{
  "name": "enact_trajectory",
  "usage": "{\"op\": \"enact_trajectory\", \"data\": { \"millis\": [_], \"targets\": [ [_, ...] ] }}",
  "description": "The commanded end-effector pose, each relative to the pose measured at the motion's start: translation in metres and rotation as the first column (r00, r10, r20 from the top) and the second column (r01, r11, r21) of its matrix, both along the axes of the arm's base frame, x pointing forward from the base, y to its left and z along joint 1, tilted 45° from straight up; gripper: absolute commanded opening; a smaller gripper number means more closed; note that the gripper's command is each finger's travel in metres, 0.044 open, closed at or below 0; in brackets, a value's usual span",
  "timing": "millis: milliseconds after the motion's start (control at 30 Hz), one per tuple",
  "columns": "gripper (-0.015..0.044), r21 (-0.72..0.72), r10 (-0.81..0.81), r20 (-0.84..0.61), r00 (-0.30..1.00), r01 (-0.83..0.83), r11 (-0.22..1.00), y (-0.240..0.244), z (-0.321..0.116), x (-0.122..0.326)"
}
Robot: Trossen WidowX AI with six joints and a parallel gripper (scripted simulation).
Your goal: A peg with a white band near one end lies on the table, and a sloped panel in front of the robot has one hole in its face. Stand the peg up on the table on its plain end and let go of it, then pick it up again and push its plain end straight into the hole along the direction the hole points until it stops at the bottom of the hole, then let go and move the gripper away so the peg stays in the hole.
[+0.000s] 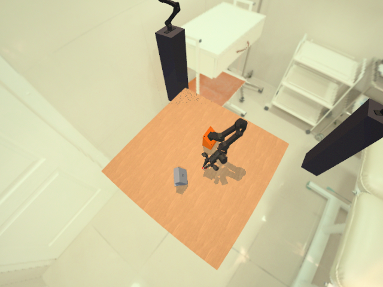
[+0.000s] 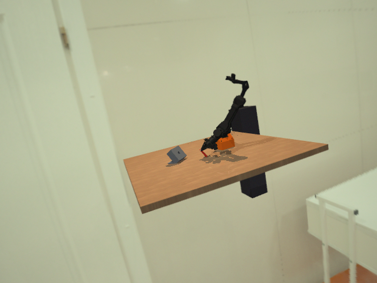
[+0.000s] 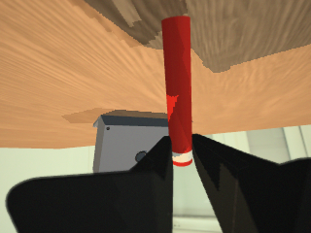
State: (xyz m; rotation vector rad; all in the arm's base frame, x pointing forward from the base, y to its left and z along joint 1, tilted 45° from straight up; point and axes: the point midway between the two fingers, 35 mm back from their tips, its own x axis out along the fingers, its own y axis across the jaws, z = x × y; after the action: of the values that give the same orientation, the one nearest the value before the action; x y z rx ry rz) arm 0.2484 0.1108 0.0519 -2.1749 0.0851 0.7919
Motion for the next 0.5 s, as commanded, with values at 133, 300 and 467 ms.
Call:
{"op": "enact_trajectory", "data": {
  "millis": [133,300,467],
  "targets": [
    [0.0049,-0.014,-0.05,0.051,0.997,0.051,0.999,0.0,0.0029,-0.0042],
    [0.0049,-0.025,-0.079,0.08,0.994,0.081,0.996,0.0007,0.0035,-0.0075],
    [0.0049,-0.035,-0.107,0.11,0.988,0.111,0.993,0.0015,0.0039,-0.0108]
  ]
}}
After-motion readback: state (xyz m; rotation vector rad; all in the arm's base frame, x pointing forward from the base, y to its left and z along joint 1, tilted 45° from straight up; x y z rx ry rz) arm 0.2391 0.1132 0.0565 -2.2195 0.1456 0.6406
